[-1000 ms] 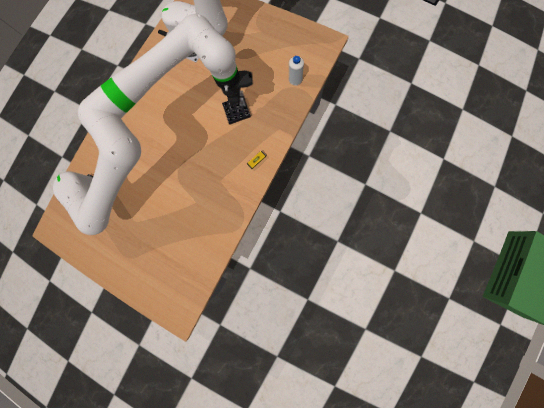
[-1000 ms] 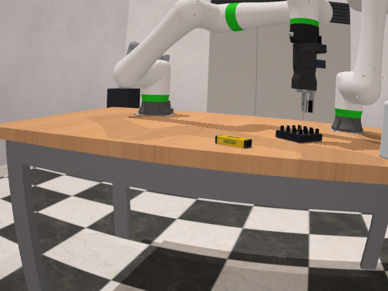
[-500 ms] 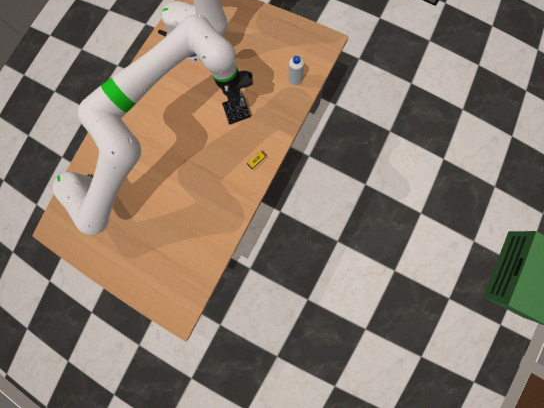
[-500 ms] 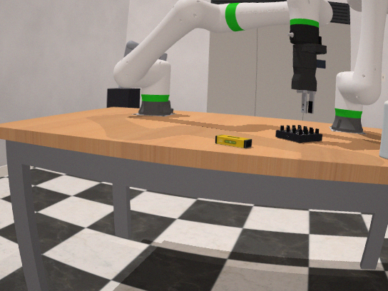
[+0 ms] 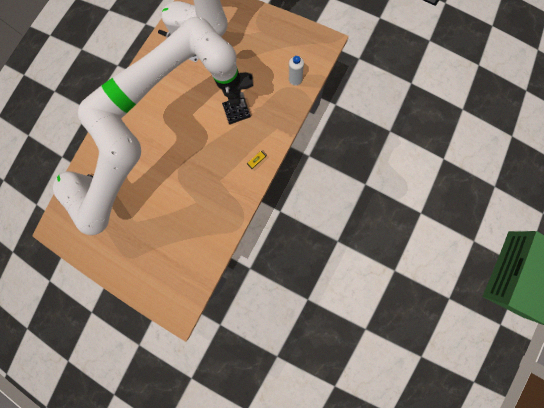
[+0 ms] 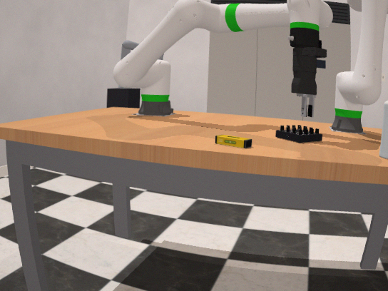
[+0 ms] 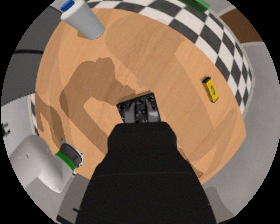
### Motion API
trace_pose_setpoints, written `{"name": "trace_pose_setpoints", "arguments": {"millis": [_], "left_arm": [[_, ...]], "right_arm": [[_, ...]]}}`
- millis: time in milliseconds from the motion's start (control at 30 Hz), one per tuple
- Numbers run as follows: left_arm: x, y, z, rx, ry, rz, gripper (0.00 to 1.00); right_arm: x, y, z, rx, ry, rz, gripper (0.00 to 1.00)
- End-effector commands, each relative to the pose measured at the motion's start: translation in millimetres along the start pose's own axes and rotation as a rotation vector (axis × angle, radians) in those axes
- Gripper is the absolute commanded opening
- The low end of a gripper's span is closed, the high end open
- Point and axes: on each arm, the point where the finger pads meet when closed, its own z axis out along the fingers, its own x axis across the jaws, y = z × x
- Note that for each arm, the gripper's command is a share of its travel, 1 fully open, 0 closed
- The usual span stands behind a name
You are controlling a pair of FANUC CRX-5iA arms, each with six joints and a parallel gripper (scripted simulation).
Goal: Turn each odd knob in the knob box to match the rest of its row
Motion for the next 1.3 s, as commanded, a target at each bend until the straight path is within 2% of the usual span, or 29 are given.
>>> {"name": "trace_pose_setpoints", "arguments": {"millis": [0,700,1267], "left_arm": [[-0.1,0.2,-0.8,-0.002,0.0,0.0,1.0],[-0.1,0.2,-0.8,-0.002,0.0,0.0,1.0],[-0.1,0.2,-0.8,-0.002,0.0,0.0,1.0]], "right_arm": [[-0.1,-0.6,3.6,0.003,-0.001,0.0,0.46],[-0.1,-1.1,25.9,0.003,-0.001,0.0,0.46],[-0.1,-1.2,29.1,0.003,-0.001,0.0,0.46]]}}
